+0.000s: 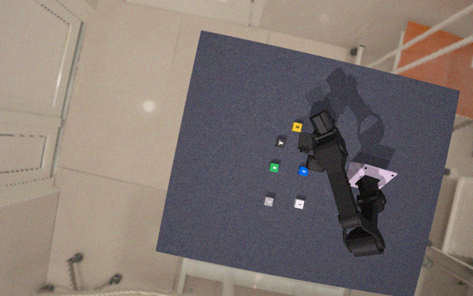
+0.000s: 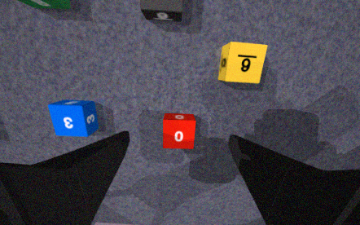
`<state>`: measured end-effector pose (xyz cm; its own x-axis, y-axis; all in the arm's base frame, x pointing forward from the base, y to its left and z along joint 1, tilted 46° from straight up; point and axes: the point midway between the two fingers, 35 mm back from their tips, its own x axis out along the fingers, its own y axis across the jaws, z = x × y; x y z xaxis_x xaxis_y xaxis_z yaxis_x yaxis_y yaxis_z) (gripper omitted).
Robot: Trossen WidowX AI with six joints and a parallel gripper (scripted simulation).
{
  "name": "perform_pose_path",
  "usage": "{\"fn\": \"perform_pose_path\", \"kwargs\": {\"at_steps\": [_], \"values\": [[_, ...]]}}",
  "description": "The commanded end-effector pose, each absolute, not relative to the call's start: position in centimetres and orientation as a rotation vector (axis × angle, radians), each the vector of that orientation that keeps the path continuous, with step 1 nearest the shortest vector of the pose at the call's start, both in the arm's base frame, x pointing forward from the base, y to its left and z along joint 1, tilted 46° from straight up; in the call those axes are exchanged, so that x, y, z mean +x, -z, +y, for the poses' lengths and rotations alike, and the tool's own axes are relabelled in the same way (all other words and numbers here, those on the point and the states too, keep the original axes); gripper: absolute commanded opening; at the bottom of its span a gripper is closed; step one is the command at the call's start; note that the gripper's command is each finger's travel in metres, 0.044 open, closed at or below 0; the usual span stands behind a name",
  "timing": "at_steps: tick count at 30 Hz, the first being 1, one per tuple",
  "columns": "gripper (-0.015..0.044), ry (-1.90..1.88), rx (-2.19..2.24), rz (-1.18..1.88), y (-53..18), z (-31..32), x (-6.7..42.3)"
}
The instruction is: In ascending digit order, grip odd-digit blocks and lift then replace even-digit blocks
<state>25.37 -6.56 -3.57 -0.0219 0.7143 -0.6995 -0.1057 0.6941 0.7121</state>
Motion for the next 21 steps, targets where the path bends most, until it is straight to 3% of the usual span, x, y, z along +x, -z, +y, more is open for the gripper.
{"fn": "perform_pose_path", "kwargs": {"at_steps": [1,11,21], "values": [[0.0374,-0.709,0.523,1.460,3.0,-7.1,25.4],[0.0120,-0.706,0.522,1.463,-2.6,-12.7,25.5],[0.0120,-0.689,0.523,1.461,-4.5,-11.4,25.9]]}}
